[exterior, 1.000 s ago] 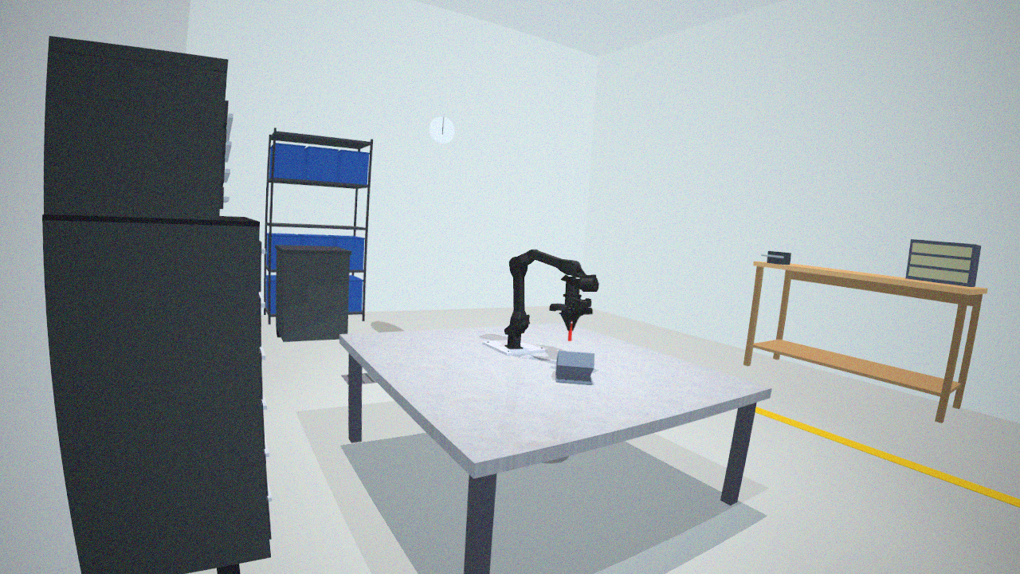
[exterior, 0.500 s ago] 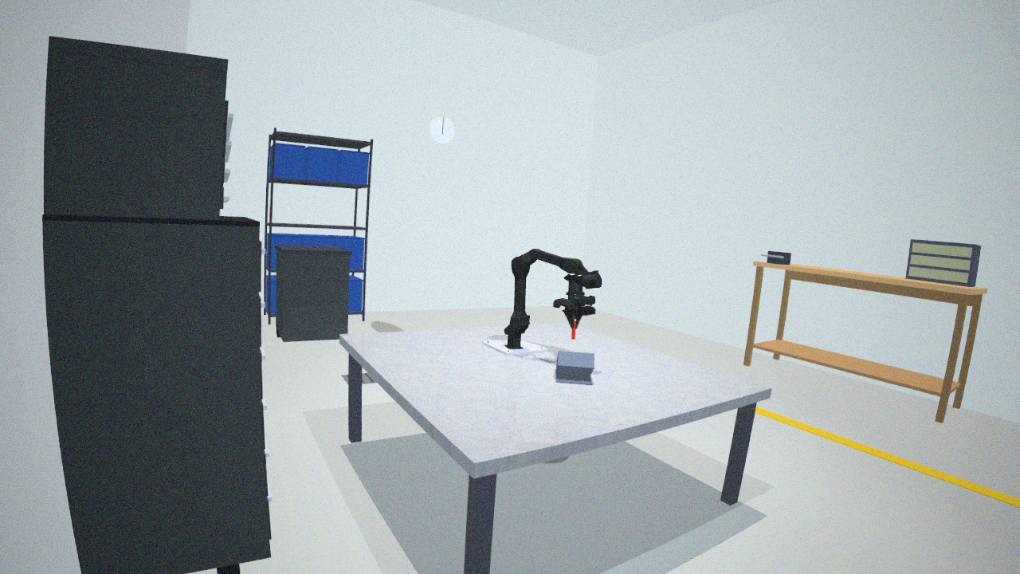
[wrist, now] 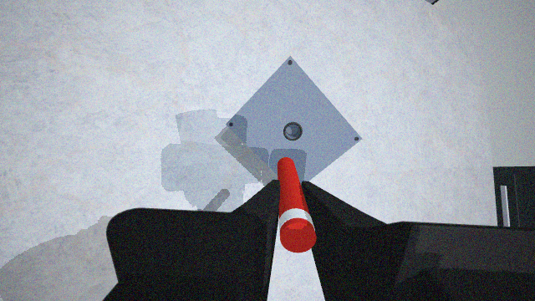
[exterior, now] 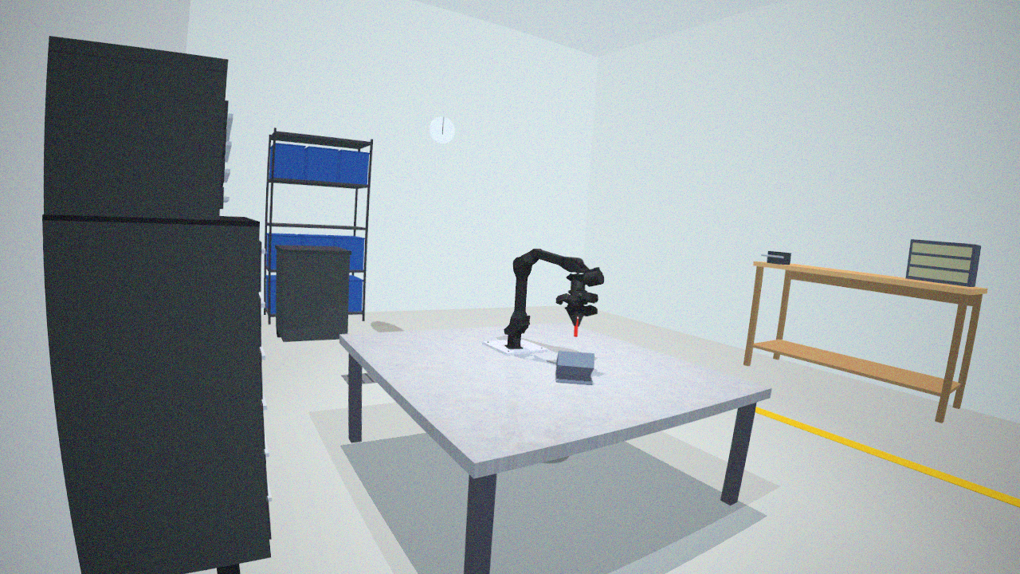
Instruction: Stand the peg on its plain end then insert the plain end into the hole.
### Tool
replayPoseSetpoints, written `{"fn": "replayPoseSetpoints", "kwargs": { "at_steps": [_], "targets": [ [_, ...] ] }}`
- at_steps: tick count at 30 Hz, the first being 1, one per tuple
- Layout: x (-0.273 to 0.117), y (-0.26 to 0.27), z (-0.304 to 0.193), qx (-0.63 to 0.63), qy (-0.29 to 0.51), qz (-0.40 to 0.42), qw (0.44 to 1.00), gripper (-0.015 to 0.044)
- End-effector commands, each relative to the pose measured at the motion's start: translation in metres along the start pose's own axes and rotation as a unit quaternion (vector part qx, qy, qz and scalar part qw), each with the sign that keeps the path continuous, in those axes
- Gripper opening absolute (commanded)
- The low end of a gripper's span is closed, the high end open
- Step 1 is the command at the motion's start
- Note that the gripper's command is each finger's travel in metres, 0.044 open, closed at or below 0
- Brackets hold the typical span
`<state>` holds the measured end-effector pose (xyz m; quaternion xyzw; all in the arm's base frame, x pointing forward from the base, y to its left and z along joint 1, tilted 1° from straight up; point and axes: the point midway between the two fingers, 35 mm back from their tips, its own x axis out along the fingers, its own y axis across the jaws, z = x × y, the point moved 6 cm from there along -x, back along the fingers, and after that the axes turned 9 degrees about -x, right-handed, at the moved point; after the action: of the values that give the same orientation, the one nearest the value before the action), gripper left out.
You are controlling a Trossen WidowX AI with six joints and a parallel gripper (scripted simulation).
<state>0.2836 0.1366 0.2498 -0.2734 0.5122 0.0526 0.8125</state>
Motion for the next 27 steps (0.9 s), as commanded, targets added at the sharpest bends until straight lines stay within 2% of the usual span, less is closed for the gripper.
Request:
{"fn": "replayPoseSetpoints", "kwargs": {
  "at_steps": [1,21,27],
  "targets": [
    [0.005,-0.001,0.003,-0.003,-0.002,-0.005,1.0,0.0],
    [0.05,-0.009,0.008,-0.008,-0.01,-0.02,1.0,0.0],
    [0.054,-0.009,0.009,-0.003,-0.01,-0.02,1.0,0.0]
  ]
}}
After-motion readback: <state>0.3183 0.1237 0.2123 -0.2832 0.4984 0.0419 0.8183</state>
